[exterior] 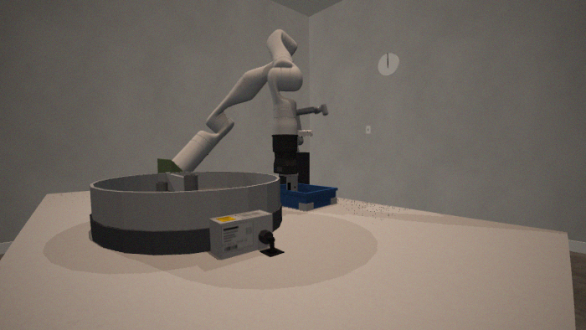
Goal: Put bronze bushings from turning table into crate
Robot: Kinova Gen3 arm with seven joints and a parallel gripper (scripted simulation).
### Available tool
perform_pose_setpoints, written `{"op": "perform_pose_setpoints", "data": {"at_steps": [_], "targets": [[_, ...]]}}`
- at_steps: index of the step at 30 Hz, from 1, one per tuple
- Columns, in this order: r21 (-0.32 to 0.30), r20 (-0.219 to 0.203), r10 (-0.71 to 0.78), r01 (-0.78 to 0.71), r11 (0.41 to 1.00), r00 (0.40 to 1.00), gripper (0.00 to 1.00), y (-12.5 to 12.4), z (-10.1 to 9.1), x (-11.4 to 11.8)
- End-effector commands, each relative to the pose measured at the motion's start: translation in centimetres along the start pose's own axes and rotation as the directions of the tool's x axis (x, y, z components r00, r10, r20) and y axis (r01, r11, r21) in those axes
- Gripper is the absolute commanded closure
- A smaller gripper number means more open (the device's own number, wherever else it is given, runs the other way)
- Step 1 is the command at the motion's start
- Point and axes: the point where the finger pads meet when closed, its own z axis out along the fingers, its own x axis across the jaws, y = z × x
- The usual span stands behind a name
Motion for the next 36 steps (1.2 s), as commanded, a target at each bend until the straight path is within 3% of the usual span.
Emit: {"op": "perform_pose_setpoints", "data": {"at_steps": [1,25,30,36], "targets": [[0.0,-0.003,0.0,0.0,1.0,1.0,0.58,0.0,-0.1,0.1],[0.0,-0.003,0.0,0.0,1.0,1.0,0.58,0.0,-0.7,0.1],[0.0,-0.003,0.0,0.0,1.0,1.0,0.58,0.0,-4.8,0.1],[0.0,-0.003,0.0,0.0,1.0,1.0,0.58,0.0,-4.8,0.1]]}}
